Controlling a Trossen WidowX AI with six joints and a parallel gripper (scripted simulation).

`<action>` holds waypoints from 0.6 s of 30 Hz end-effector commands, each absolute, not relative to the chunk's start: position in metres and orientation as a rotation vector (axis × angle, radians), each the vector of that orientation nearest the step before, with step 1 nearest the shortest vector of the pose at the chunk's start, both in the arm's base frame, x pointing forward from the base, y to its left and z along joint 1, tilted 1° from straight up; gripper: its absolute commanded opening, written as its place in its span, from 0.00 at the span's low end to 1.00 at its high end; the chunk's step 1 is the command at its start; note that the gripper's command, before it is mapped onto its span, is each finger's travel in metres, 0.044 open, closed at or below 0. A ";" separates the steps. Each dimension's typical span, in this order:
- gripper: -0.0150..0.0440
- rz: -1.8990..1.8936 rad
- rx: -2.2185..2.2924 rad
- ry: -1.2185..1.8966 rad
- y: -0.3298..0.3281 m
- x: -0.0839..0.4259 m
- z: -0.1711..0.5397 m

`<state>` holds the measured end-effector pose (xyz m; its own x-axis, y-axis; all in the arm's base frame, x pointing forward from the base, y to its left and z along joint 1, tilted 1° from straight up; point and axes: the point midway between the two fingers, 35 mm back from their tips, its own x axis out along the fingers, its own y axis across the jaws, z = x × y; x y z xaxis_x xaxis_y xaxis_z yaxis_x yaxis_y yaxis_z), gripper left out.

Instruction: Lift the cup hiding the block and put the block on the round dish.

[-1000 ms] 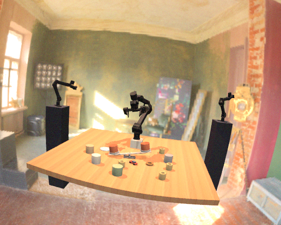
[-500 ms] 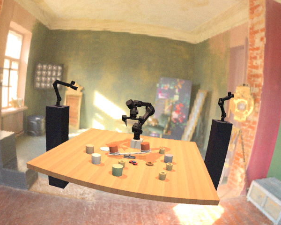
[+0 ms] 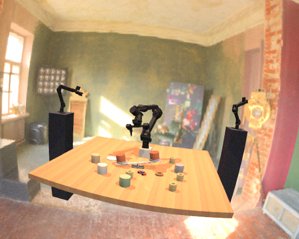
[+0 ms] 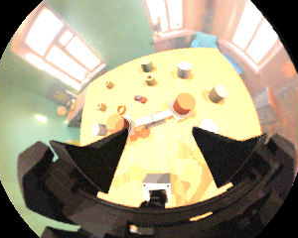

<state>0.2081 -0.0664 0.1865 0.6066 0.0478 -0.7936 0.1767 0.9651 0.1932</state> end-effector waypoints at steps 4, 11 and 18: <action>1.00 -0.215 0.452 1.004 -0.086 0.228 0.184; 1.00 -0.366 0.614 1.076 -0.105 0.249 0.173; 1.00 -0.535 0.774 1.136 -0.123 0.269 0.158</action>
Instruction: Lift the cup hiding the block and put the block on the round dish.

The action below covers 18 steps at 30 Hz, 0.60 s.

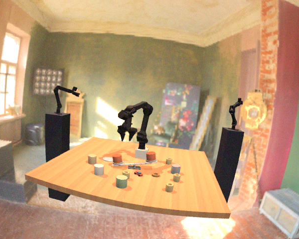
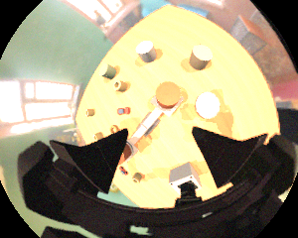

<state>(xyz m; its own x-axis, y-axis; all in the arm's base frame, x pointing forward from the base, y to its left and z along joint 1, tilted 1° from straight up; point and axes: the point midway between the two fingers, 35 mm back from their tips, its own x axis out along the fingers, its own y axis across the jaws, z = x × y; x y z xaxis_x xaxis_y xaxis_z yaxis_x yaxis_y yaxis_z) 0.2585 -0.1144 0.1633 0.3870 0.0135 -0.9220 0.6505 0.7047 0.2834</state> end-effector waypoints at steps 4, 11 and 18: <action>1.00 -0.641 0.863 1.165 -0.132 0.281 0.148; 1.00 -0.841 1.003 1.199 -0.147 0.300 0.127; 1.00 -1.057 1.119 1.208 -0.161 0.319 0.100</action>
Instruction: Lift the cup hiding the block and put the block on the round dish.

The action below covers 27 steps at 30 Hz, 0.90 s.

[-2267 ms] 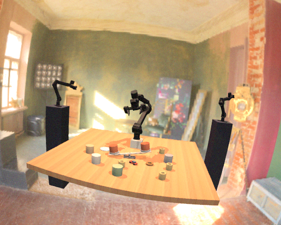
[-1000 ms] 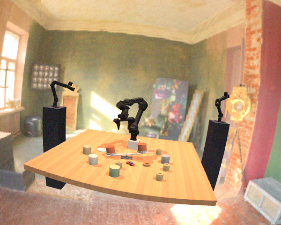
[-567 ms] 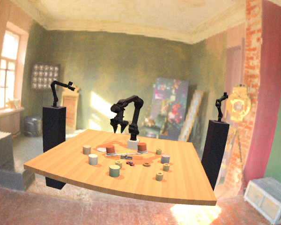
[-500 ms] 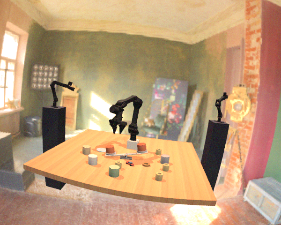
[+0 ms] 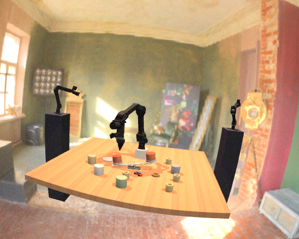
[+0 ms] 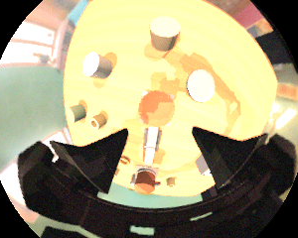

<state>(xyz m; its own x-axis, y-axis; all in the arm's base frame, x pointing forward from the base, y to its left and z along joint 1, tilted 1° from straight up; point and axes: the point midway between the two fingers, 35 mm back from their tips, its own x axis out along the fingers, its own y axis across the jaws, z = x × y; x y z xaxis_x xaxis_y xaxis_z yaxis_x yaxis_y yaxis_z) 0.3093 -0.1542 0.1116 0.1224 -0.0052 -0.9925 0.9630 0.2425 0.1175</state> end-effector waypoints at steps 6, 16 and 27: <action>1.00 -1.103 1.140 1.207 -0.163 0.322 0.094; 1.00 -1.103 1.140 1.207 -0.164 0.323 0.079; 1.00 -1.103 1.140 1.207 -0.164 0.325 0.063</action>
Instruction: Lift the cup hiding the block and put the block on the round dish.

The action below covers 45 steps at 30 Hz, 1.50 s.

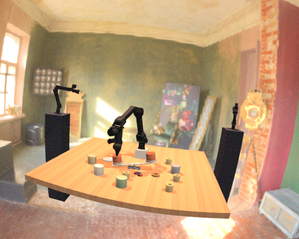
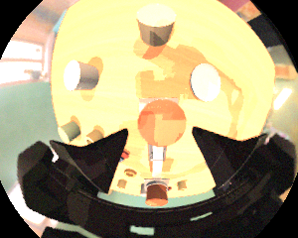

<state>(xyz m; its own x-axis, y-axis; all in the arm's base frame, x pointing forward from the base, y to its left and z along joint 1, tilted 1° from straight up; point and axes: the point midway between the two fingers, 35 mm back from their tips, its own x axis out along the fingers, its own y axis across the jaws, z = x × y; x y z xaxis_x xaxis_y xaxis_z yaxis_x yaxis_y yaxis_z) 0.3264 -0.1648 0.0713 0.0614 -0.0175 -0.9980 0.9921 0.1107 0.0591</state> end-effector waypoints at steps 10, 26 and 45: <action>1.00 -1.103 1.140 1.207 -0.165 0.326 0.047; 1.00 -1.103 1.140 1.207 -0.165 0.326 0.021; 0.73 -1.103 1.140 1.207 -0.164 0.326 0.017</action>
